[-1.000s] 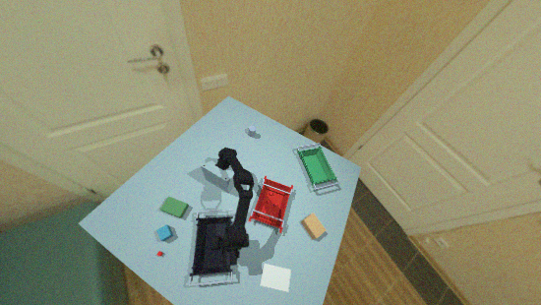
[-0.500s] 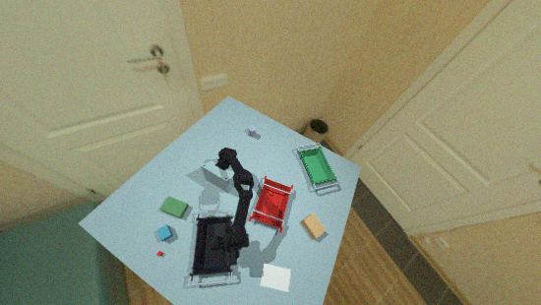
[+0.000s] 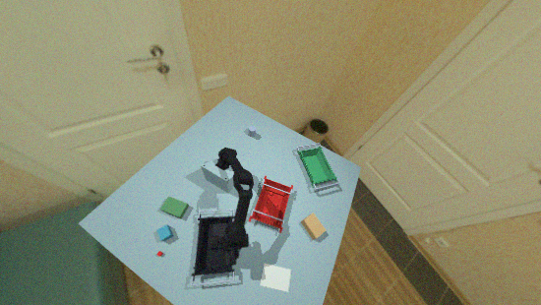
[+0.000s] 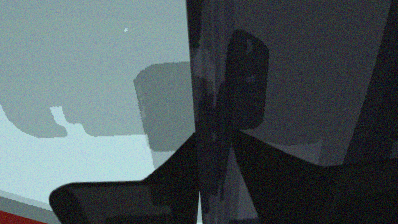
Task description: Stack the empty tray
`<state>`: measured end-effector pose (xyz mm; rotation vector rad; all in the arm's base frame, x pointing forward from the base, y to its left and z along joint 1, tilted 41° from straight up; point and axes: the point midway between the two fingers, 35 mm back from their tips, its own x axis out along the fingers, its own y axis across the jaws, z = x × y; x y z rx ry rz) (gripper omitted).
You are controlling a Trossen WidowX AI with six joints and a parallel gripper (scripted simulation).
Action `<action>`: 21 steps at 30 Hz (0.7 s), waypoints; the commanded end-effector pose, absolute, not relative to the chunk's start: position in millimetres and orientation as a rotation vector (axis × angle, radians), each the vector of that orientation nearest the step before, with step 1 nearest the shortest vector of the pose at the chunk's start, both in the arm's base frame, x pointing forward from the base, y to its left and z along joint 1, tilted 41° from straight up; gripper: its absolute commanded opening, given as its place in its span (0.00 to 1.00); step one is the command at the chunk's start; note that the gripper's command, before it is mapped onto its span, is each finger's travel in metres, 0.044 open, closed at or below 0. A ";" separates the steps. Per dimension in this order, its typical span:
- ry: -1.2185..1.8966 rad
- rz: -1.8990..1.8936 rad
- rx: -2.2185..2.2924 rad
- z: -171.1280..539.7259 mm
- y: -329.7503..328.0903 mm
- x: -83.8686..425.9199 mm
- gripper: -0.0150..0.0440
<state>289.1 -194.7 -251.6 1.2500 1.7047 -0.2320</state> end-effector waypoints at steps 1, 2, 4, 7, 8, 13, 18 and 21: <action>1.701 -0.229 1.259 -251.5 -192.8 290.7 0.40; 1.701 -0.229 1.259 -251.5 -192.8 290.7 0.39; 1.701 -0.229 1.259 -251.5 -192.8 290.7 0.37; 1.701 -0.229 1.259 -251.5 -192.8 290.7 0.34; 1.701 -0.229 1.259 -251.5 -192.8 290.7 0.32; 1.701 -0.230 1.259 -246.2 -197.9 291.2 0.27; 1.701 -0.231 1.258 -222.5 -218.8 292.1 0.25; 1.701 -0.232 1.257 -204.6 -233.1 291.3 0.25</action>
